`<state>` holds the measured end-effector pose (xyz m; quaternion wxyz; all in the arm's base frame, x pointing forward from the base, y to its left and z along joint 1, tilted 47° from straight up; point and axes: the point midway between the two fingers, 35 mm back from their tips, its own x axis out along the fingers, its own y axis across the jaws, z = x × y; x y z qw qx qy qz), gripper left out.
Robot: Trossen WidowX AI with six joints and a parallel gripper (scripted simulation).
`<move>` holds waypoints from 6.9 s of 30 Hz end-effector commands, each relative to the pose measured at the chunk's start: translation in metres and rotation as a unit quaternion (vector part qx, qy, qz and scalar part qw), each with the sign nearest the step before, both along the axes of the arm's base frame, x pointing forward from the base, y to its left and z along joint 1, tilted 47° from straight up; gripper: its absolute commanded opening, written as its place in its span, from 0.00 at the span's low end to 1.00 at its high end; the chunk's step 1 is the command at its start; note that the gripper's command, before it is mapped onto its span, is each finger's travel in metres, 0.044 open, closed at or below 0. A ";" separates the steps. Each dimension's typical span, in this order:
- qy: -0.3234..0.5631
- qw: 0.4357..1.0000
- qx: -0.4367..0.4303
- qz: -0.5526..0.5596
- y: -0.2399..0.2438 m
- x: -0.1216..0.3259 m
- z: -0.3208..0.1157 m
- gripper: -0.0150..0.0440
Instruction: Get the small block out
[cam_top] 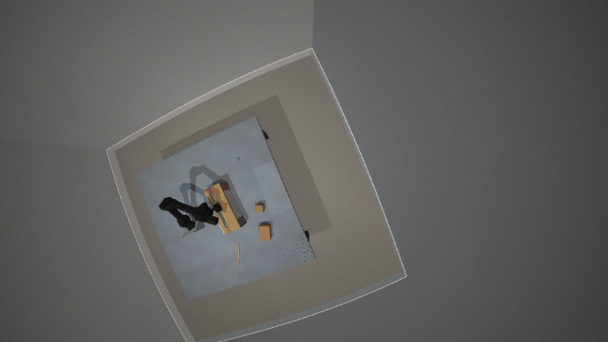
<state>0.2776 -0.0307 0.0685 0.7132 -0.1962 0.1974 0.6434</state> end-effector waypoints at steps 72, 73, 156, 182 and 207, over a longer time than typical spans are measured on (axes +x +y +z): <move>-0.405 0.868 -0.207 0.200 0.001 -0.018 0.105 0.74; -0.436 0.844 -0.223 0.220 0.007 -0.020 0.111 0.74; -0.605 0.683 -0.278 0.301 0.142 -0.026 0.039 0.25; -0.526 0.783 -0.250 0.219 0.094 -0.032 0.077 0.25; -0.164 0.974 -0.125 -0.091 0.074 -0.036 0.075 0.25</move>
